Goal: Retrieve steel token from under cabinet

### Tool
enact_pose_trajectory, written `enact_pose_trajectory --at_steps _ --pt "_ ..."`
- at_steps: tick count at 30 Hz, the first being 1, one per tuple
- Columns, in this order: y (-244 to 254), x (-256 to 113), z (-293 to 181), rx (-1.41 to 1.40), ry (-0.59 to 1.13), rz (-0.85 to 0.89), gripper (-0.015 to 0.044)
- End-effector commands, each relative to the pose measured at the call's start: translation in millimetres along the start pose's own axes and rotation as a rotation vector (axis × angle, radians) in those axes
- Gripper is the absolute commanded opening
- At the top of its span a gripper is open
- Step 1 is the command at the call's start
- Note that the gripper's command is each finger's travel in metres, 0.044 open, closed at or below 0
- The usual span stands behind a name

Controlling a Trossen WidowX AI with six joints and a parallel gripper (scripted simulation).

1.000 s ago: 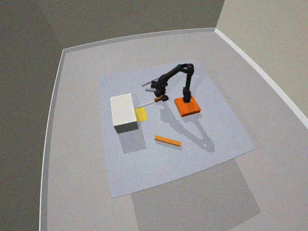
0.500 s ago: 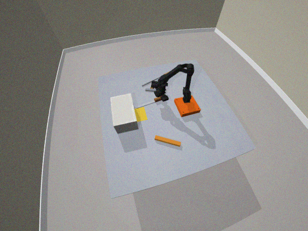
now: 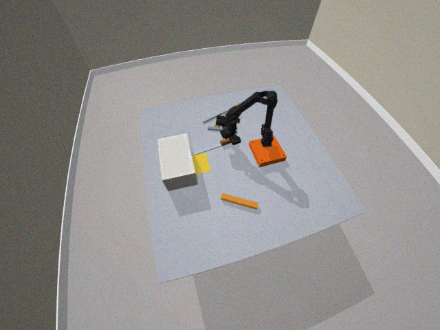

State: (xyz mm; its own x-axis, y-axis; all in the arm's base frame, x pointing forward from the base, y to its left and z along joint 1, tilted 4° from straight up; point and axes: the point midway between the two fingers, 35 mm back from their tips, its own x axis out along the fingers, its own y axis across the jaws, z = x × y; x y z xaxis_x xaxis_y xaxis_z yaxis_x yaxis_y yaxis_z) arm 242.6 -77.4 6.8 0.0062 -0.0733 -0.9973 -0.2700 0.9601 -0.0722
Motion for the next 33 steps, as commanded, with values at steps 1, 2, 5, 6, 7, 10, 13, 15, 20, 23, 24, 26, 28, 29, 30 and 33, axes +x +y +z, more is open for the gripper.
enact_pose_trajectory --at_steps 1,2,5,6,7,10,13,15,20,23,24,26,28,29,30,33 --pt "-1 0 2 0.002 -0.001 -0.002 0.0" --pt "-1 0 3 0.003 -0.001 -0.002 0.0" --pt "0 0 7 0.004 0.0 -0.001 0.0" --pt "0 0 8 0.005 0.0 -0.001 0.0" --pt "0 0 10 0.005 0.0 -0.001 0.0" --pt "0 0 14 0.006 0.0 0.0 0.0" --pt "0 0 18 0.007 0.001 0.0 0.0" --pt "0 0 20 0.008 0.001 0.0 0.0" --pt "0 0 27 0.009 0.001 0.001 0.0" --pt "1 0 31 0.01 0.001 0.001 0.0" --pt "1 0 32 0.01 0.0 0.001 0.0" --pt "1 0 35 0.01 0.0 0.001 0.0" --pt "1 -1 37 0.01 0.0 0.001 0.0" --pt "1 -1 39 0.01 0.0 0.001 0.0" --pt "1 -1 40 0.01 0.0 0.001 0.0" --pt "1 -1 44 0.011 0.0 0.001 0.0"
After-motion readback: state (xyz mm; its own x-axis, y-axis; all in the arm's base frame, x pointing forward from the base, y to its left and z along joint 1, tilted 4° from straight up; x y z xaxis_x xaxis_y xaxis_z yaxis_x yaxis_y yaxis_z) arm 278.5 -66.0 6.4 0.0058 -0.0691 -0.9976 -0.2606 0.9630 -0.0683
